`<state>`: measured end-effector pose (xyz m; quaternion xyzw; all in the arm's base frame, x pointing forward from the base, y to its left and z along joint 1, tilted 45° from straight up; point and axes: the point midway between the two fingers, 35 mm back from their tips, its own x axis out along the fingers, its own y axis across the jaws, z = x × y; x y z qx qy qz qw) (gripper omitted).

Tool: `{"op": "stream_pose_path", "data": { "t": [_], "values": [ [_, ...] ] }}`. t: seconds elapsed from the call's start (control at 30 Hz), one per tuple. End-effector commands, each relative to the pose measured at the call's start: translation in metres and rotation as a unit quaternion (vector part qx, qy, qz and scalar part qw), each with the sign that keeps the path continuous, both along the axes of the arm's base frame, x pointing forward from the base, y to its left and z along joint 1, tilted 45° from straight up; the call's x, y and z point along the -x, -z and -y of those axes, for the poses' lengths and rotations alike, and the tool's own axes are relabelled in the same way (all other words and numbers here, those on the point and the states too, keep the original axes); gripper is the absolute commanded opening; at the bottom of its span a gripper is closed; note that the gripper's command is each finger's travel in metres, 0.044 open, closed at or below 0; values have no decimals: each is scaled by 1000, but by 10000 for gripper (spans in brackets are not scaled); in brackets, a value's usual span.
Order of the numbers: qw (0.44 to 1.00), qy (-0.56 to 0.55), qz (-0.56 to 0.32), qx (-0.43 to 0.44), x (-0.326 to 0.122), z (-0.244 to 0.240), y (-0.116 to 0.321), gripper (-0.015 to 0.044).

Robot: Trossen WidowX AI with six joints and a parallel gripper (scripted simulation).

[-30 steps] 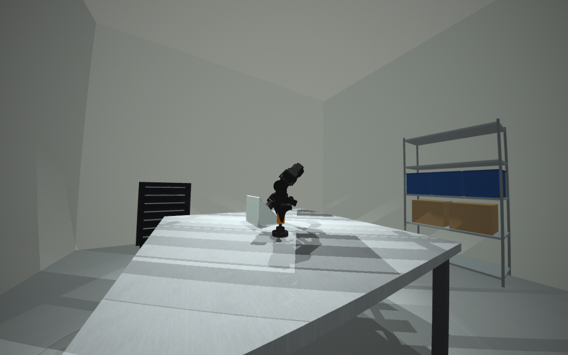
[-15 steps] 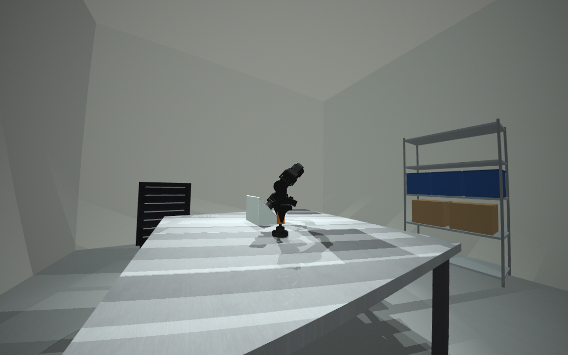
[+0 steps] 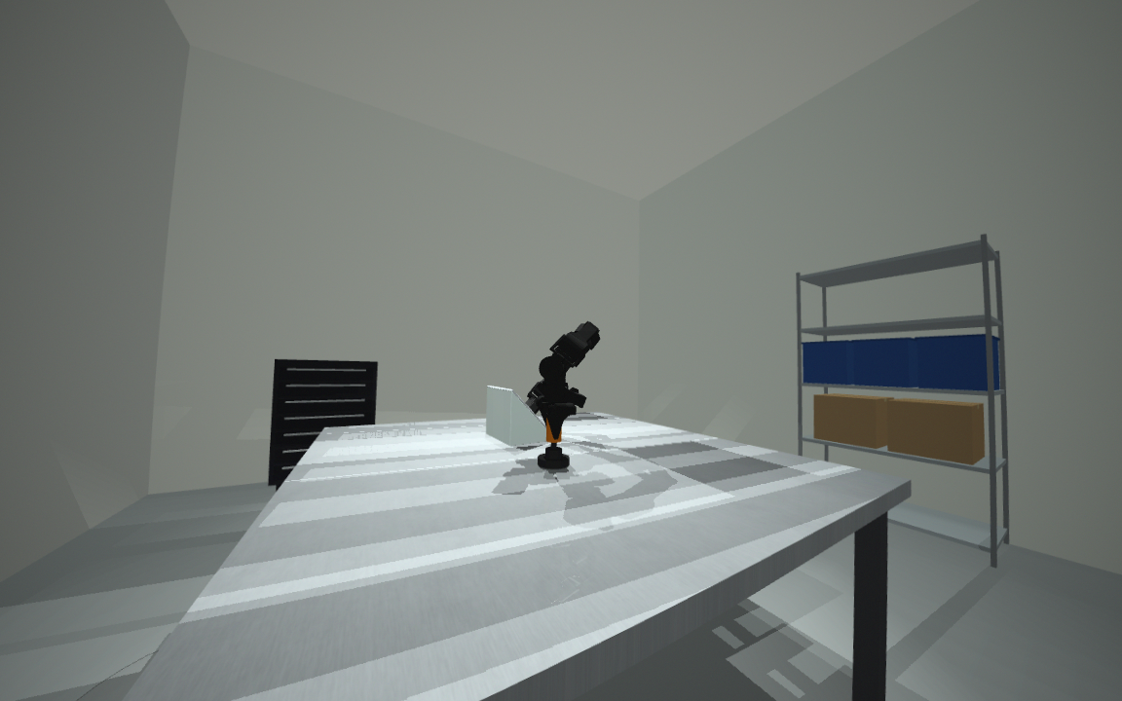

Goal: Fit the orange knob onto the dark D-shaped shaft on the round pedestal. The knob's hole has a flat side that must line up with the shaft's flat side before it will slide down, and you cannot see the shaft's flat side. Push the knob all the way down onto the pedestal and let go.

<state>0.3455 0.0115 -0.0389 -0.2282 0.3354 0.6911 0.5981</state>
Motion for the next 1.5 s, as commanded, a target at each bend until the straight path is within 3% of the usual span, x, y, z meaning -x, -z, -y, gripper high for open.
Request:
{"op": "stream_pose_path", "data": {
  "t": [0.0, 0.83, 1.07, 1.47],
  "values": [
    [1000, 2, 3, 2, -1, 2, -2, 0],
    [1000, 2, 3, 2, -2, 3, -1, 0],
    [995, -70, 70, -16, -2, 5, -1, 0],
    [994, -73, 74, -17, -3, 3, 0, 0]
  ]
}}
